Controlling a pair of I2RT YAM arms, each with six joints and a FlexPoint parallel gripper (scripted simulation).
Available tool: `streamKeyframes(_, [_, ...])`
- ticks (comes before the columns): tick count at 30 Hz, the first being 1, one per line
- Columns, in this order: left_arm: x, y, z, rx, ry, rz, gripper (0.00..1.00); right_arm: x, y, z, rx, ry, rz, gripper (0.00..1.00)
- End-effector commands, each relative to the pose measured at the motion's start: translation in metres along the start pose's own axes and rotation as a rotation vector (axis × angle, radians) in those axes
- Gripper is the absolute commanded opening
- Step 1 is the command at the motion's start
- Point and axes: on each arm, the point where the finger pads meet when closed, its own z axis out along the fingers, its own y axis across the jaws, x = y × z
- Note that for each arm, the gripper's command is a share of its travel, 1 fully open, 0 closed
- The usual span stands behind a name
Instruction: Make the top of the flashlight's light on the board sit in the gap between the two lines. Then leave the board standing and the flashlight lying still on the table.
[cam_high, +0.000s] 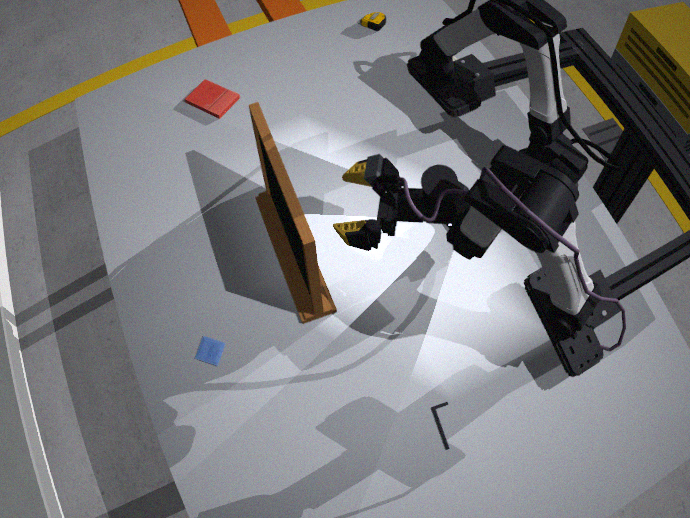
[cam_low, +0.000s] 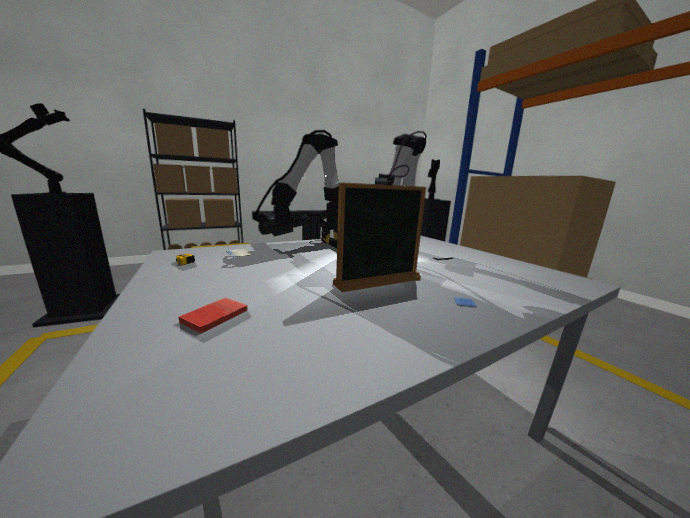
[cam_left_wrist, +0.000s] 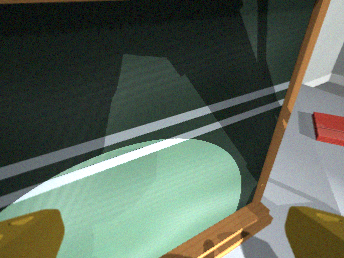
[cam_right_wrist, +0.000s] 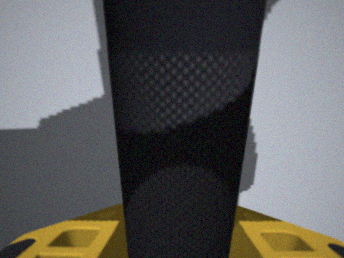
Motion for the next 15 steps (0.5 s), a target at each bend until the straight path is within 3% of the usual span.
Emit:
streamKeyframes(1, [-0.008, -0.004, 0.0, 0.0, -0.011, -0.01, 1.0, 0.005, 0.006, 0.004, -0.028, 0.009, 0.033, 0.3])
streamKeyframes(5, [-0.01, -0.004, 0.0, 0.002, -0.015, -0.012, 1.0, 0.005, 0.006, 0.004, -0.028, 0.009, 0.033, 0.3])
streamKeyframes(6, [-0.011, -0.005, 0.0, 0.002, -0.016, -0.013, 1.0, 0.005, 0.006, 0.004, -0.028, 0.009, 0.033, 1.0])
streamKeyframes(15, [-0.014, -0.006, 0.0, 0.006, -0.023, -0.016, 1.0, -0.002, -0.007, -0.005, 0.026, -0.012, 0.01, 1.0])
